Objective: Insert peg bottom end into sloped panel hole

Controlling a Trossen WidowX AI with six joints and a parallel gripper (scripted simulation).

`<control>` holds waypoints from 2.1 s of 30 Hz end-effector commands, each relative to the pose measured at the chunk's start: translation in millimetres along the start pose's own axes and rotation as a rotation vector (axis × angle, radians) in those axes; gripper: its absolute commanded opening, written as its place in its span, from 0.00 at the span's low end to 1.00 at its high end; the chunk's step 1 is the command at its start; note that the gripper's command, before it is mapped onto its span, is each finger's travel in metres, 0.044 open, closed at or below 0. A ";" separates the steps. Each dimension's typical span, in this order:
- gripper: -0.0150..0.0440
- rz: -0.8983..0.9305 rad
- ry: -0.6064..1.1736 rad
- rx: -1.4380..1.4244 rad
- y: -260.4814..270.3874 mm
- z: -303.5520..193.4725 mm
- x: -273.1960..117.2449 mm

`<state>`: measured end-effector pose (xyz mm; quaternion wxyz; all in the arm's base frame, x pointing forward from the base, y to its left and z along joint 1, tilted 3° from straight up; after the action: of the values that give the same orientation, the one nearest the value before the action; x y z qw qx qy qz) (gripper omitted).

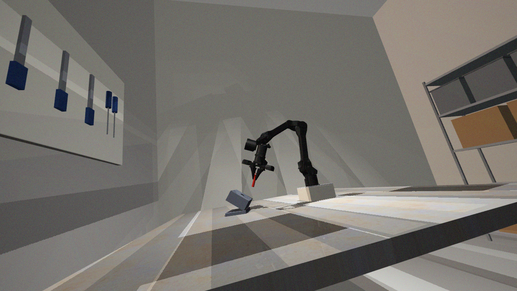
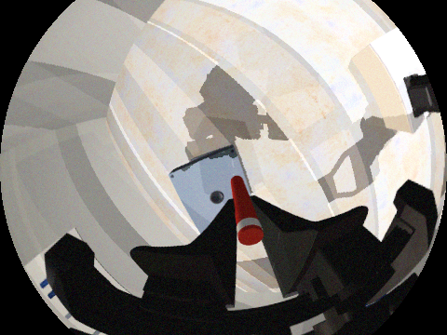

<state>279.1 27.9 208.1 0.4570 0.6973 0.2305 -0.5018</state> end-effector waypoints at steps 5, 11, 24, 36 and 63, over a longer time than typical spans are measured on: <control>0.25 0.053 0.028 -0.050 -6.7 -3.5 -7.7; 0.25 0.090 0.050 -0.089 -11.7 -6.8 -12.5; 0.25 0.141 0.080 -0.140 -16.9 -12.3 -12.8; 0.25 0.170 0.096 -0.166 -15.4 -18.4 5.5; 0.25 0.207 0.118 -0.183 -16.3 -23.6 30.6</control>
<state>288.8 52.2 178.4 0.5538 0.7019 0.2282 -0.3854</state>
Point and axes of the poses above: the point midway between the two fingers, 35 mm back from their tips, its own x axis out along the fingers, its own y axis across the jaws, z = x × y, the point moved 10 cm from there along -x, back along the fingers, and after that the axes turned 11 degrees about x, right-handed, at the moved point
